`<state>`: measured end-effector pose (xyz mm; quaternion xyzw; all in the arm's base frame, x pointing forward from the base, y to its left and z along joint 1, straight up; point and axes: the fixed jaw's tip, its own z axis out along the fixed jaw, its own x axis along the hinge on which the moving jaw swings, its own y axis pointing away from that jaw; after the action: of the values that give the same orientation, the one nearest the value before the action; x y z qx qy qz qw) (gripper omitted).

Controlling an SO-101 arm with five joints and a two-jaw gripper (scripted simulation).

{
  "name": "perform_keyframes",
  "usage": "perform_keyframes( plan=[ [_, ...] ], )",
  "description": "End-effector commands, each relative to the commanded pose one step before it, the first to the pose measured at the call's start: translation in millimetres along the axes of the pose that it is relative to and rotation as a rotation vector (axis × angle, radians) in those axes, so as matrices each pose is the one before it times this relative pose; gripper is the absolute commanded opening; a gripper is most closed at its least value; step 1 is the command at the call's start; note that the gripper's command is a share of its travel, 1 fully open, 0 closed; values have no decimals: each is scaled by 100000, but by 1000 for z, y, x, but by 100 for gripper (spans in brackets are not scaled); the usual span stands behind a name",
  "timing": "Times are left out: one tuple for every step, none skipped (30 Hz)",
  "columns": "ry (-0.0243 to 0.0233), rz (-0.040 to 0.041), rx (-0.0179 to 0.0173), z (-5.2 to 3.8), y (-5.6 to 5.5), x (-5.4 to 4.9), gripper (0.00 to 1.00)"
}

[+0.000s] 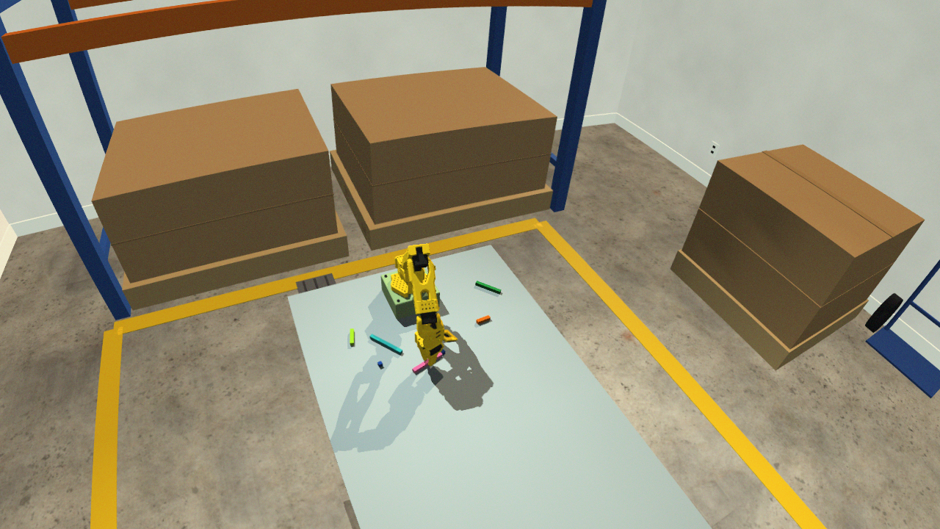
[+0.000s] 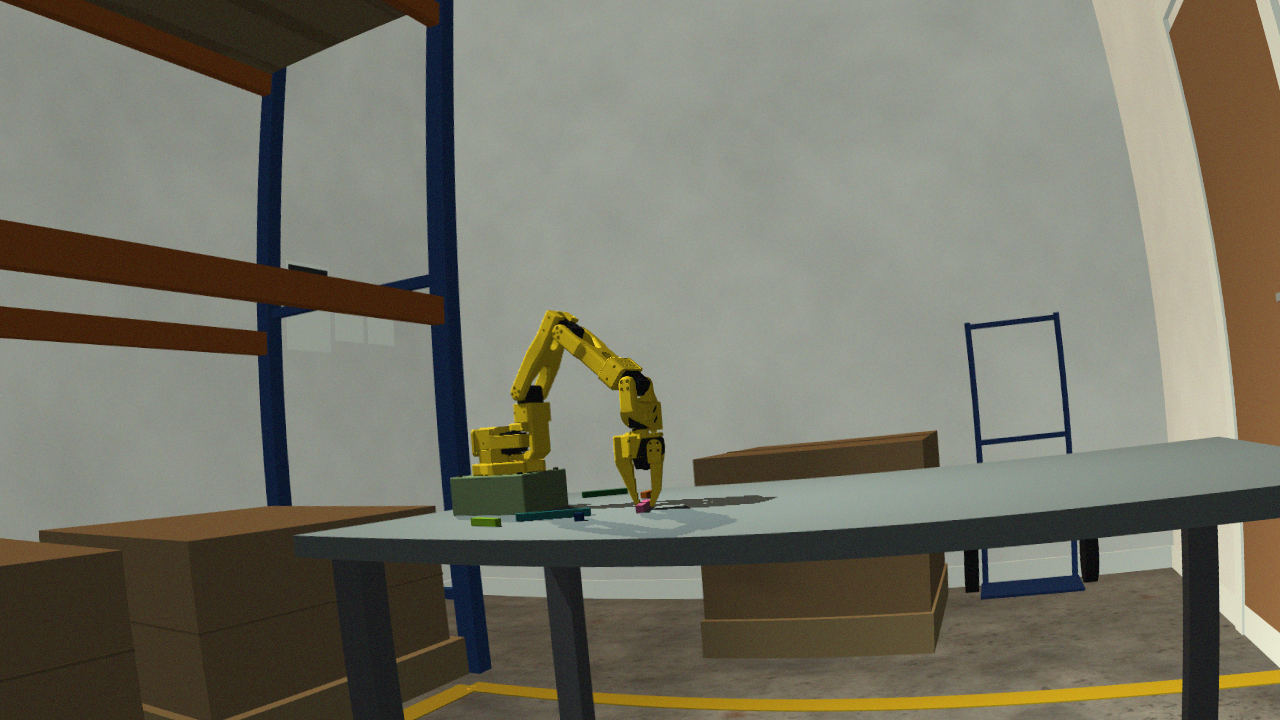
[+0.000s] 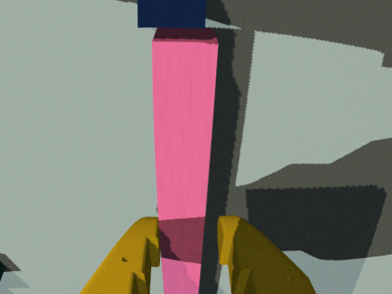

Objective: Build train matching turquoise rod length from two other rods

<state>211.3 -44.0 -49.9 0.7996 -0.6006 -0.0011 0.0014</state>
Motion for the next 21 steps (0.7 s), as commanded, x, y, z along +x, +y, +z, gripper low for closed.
perform_keyframes(
  plan=[
    [330, -153, 979, -2571, -3112, -675, 10],
    [0, 0, 0, 0, 0, 0, 10],
    [0, 0, 0, 0, 0, 0, 10],
    [0, 0, 0, 0, 0, 0, 11],
    [0, 0, 0, 0, 0, 0, 12],
    [0, 0, 0, 0, 0, 0, 12],
    [0, 0, 0, 0, 0, 0, 13],
    [0, 0, 0, 0, 0, 0, 14],
    [0, 0, 0, 0, 0, 0, 14],
    [0, 0, 0, 0, 0, 0, 15],
    [0, 0, 0, 0, 0, 0, 15],
    [0, 0, 0, 0, 0, 0, 16],
    [0, 0, 0, 0, 0, 0, 16],
    [0, 0, 0, 0, 0, 0, 17],
    [0, 0, 0, 0, 0, 0, 17],
    [0, 0, 0, 0, 0, 0, 17],
    [0, 0, 0, 0, 0, 0, 17],
    [0, 0, 0, 0, 0, 0, 17],
    [0, 0, 0, 0, 0, 0, 17],
    [0, 0, 0, 0, 0, 0, 17],
    [0, 0, 0, 0, 0, 0, 17]
  ],
)
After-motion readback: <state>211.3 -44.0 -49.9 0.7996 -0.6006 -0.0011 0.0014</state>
